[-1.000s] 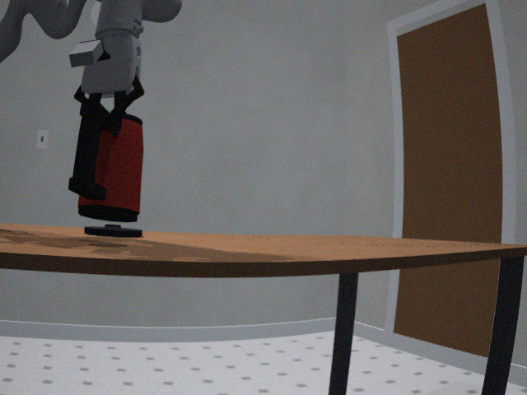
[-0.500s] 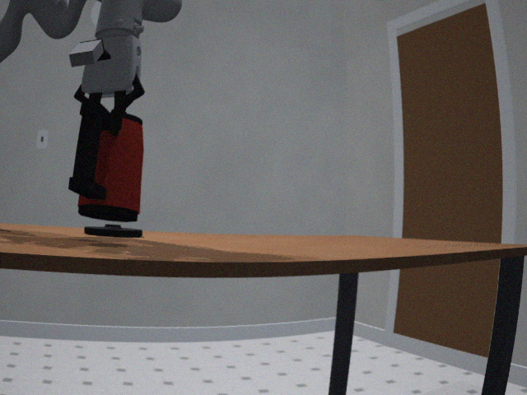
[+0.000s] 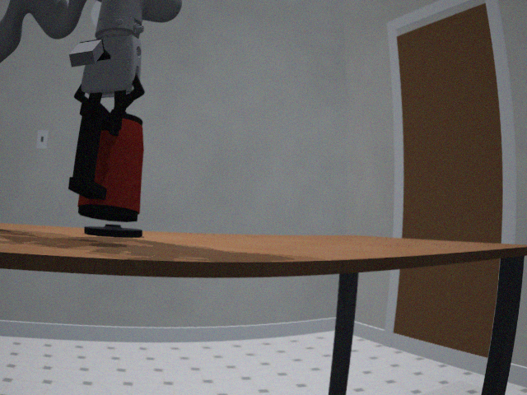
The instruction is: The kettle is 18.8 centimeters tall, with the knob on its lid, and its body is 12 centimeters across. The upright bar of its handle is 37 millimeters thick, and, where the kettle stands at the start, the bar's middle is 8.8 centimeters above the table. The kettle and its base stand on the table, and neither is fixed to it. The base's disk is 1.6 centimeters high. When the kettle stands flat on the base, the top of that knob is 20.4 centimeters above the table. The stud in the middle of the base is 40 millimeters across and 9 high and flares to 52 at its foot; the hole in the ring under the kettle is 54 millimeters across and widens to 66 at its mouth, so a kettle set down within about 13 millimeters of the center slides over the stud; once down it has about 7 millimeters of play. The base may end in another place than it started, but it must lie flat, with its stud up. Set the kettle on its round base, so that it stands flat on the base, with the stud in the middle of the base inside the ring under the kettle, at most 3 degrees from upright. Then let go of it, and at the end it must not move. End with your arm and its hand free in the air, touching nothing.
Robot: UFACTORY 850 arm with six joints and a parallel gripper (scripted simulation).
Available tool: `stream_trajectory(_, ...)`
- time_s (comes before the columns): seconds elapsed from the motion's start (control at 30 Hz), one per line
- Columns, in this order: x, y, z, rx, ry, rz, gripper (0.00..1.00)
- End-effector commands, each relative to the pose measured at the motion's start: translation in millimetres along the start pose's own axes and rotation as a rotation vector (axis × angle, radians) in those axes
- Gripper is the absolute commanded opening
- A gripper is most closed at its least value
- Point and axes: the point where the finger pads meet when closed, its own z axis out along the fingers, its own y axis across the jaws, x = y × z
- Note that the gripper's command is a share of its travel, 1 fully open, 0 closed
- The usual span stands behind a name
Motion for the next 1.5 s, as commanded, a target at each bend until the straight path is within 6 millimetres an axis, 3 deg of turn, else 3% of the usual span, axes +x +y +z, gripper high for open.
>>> stream_trajectory(0.0, -0.1, -0.8, -1.3, 0.002, 0.001, -0.001, 0.0)
stream_trajectory(1.0, -7.6, 2.1, -1.3, 0.002, 0.001, -0.001, 0.0)
stream_trajectory(1.47, -24.1, 8.4, -1.3, 0.002, 0.001, -0.001, 0.0)
